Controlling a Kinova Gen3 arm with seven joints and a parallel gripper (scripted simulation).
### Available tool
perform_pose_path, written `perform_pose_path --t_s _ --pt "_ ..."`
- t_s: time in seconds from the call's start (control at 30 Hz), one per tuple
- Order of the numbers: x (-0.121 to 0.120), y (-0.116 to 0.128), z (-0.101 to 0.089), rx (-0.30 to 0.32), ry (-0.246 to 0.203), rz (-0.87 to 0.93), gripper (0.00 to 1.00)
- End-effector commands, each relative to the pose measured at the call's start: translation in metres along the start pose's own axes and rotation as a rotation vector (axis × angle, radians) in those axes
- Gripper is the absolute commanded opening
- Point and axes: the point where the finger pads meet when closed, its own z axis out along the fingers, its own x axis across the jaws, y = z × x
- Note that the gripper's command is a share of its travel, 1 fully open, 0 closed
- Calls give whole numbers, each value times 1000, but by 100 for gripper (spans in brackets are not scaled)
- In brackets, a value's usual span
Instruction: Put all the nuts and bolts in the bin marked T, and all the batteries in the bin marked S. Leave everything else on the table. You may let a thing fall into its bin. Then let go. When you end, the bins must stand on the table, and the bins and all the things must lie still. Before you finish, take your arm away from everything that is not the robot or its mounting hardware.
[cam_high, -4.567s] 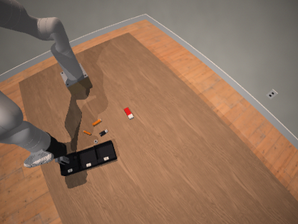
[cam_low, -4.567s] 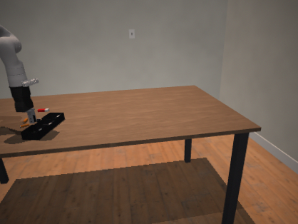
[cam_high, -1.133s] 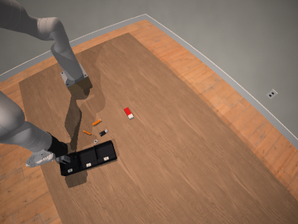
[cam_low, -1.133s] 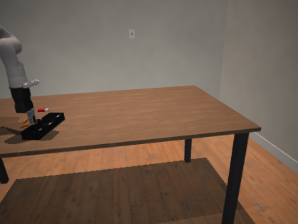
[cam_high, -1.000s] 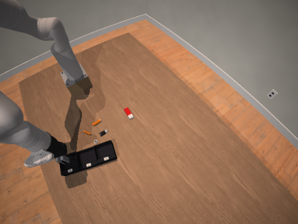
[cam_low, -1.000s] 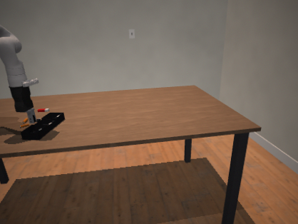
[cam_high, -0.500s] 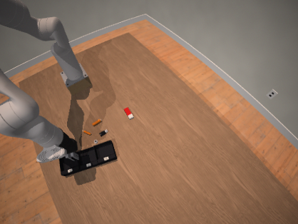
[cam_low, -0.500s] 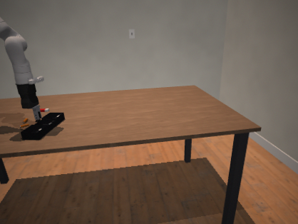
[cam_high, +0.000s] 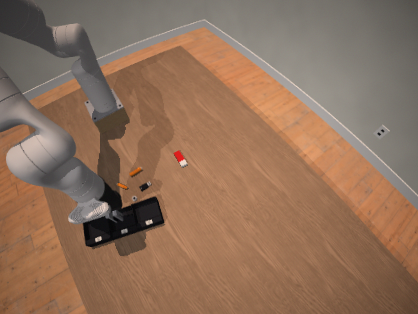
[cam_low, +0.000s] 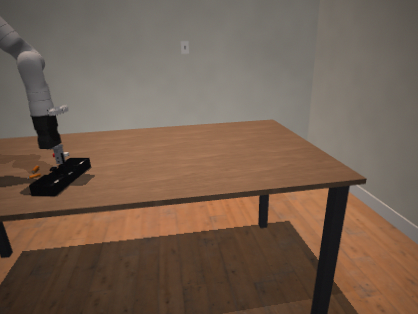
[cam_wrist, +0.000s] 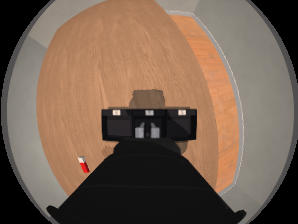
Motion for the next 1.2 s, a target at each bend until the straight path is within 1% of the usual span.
perform_pose_path --t_s 0.0,0.37,0.43,0.6,1.17 --pt "-1 1 7 -4 0 -2 31" --pt "-1 2 37 -4 0 -2 31" --pt "-1 2 37 -4 0 -2 31" --pt "-1 2 49 -4 0 -2 31" --pt "-1 2 49 -4 0 -2 31"
